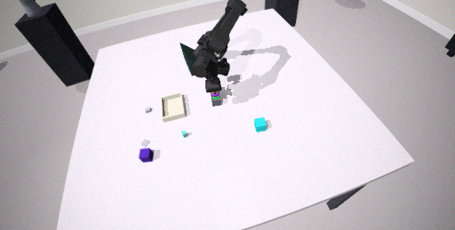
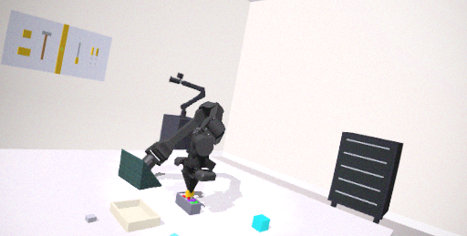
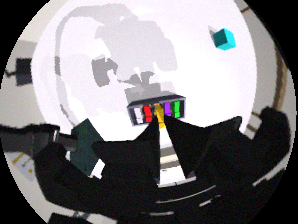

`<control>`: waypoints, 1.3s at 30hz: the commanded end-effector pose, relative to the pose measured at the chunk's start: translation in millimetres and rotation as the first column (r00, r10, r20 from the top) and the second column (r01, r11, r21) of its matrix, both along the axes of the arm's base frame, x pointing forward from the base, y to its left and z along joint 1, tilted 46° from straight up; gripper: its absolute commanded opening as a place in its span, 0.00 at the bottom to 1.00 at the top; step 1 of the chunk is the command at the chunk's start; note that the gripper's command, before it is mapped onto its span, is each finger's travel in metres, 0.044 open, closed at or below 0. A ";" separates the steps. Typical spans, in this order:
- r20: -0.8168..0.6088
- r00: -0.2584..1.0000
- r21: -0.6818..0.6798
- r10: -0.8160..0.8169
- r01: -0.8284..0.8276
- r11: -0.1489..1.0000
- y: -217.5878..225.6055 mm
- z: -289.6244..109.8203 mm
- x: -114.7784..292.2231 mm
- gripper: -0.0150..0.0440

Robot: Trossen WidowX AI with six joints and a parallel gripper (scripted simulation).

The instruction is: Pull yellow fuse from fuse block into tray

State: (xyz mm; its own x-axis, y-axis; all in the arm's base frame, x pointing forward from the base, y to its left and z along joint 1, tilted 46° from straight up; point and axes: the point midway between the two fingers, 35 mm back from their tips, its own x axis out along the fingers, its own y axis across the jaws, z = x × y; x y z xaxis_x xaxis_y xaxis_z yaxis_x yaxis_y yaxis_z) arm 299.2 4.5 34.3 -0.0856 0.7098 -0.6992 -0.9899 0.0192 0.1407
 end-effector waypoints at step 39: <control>0.000 1.000 -0.005 0.002 -0.002 1.000 -30.2 18.6 4.4 0.25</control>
State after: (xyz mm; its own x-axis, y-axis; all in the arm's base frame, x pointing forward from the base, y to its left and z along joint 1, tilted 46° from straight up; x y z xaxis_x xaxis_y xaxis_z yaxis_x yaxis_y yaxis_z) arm 302.1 -19.0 56.4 -0.0846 0.7093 -0.6998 -0.9901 0.0193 0.1393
